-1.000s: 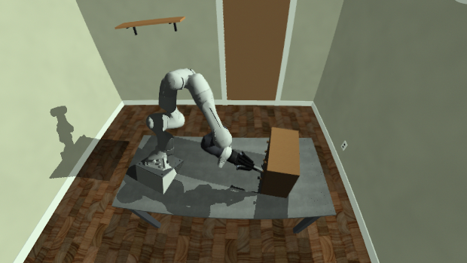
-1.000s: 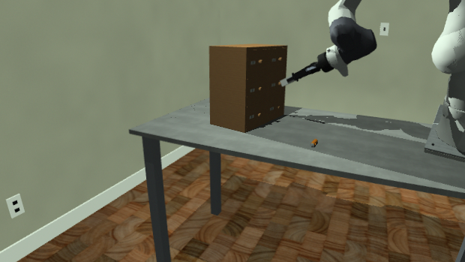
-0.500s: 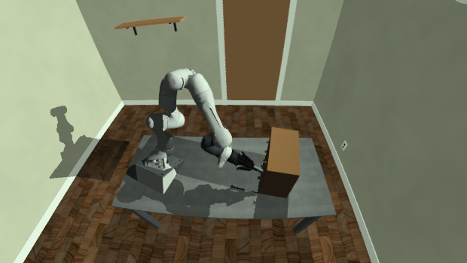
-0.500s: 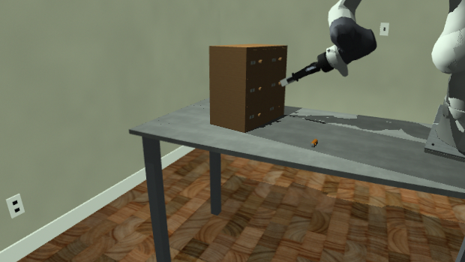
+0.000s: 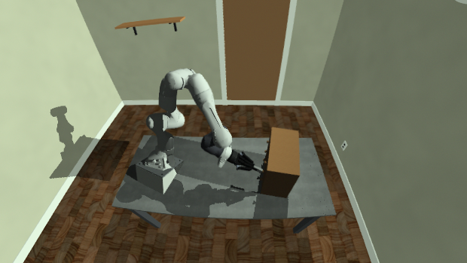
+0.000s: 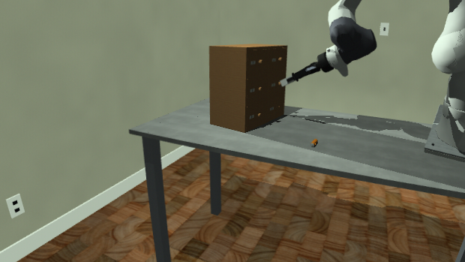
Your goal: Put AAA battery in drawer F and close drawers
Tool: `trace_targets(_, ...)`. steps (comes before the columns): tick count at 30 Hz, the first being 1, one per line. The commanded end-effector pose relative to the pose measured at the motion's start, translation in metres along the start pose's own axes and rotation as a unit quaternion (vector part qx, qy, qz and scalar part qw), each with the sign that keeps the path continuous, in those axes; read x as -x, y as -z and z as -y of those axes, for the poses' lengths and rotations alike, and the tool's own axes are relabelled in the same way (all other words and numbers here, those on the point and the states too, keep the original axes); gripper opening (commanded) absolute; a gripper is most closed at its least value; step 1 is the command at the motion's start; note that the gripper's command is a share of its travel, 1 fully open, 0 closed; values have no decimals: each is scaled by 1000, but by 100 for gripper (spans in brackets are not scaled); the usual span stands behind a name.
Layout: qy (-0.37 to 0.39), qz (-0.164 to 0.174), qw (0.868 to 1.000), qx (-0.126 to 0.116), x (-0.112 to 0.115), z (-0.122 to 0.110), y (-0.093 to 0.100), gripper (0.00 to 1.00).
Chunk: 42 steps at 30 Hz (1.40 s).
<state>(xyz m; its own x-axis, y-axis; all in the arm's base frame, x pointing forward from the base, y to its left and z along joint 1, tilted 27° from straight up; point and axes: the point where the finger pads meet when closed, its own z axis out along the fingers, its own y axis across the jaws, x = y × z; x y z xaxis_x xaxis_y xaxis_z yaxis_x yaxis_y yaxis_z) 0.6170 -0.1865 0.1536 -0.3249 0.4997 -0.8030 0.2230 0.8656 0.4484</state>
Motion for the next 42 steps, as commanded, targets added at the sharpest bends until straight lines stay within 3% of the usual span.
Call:
trace_targets(1,0,-2,1000,-2,-2,1,0,0)
trace_targets(25,0,-2,1000,-2,-3,1,1,0)
trace_targets(33,0,-2,1000,-2,-20,1,30,0)
trace_targets(42,0,-2,1000,-2,-27,1,43,0)
